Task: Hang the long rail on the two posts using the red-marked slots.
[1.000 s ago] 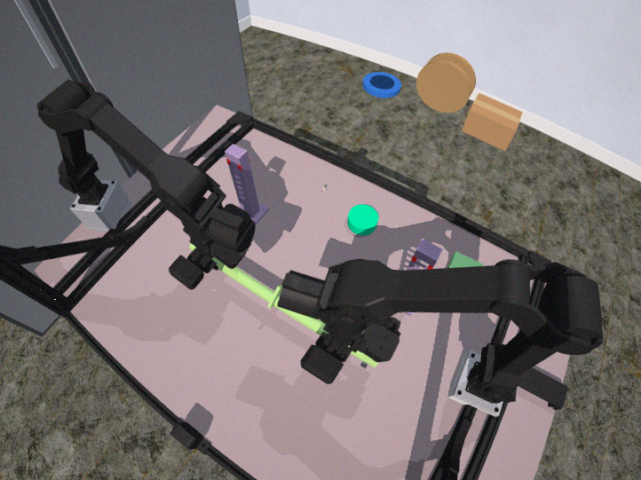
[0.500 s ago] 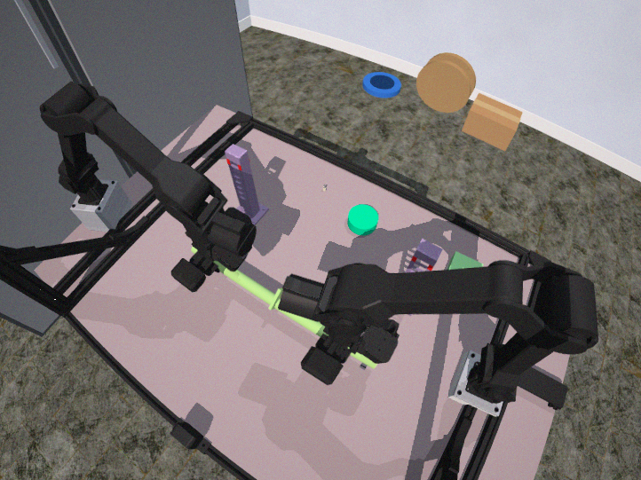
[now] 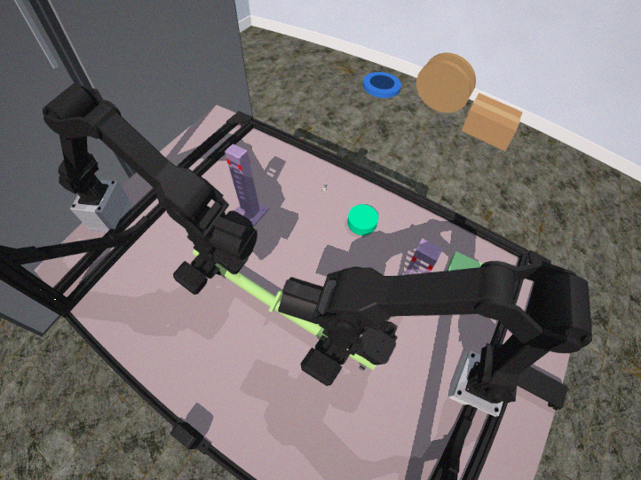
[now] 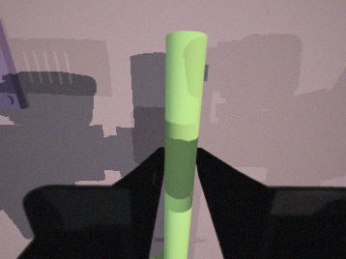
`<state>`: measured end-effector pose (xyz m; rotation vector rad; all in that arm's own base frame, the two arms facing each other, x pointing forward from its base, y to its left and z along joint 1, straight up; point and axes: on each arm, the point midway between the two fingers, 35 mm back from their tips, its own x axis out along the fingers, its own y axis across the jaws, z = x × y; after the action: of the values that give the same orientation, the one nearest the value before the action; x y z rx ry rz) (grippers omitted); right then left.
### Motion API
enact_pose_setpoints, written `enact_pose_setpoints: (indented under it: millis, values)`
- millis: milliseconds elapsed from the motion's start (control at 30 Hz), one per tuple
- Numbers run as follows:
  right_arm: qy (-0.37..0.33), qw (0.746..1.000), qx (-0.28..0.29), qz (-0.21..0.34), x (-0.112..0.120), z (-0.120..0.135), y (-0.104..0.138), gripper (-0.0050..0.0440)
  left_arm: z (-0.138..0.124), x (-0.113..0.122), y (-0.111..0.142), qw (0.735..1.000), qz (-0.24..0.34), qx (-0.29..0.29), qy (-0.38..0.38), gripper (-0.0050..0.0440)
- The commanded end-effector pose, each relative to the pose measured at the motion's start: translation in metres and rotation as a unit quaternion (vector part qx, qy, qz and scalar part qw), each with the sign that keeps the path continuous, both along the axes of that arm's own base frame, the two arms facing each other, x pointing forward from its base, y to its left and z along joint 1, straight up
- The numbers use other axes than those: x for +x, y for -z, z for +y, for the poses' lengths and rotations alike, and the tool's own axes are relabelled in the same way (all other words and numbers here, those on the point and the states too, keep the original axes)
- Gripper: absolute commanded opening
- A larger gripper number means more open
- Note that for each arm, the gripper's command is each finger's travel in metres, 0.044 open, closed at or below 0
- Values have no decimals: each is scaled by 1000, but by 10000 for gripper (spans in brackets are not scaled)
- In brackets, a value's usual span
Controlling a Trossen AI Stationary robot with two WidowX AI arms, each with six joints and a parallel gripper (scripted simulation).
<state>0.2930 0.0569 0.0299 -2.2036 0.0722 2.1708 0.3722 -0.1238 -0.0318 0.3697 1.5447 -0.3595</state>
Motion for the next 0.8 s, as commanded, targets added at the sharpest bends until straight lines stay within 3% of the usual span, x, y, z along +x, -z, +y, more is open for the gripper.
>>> enact_pose_setpoints:
  millis: [0,300,567,633,767]
  values:
    - [0,1000,1,3,0,0,6,0,-1,1,5,1000,0,-3,0,0]
    - [-1,1000,0,4,0,0,12,0,-1,1,11,1000,-1,-3,0,0]
    - [0,1000,0,2,0,0,7,192,0,0,7,1000,0,0,0,192]
    - [0,1000,0,2,0,0,7,192,0,0,7,1000,0,0,0,192]
    - [0,1000,0,2,0,0,7,288,0,0,7,1000,0,0,0,288]
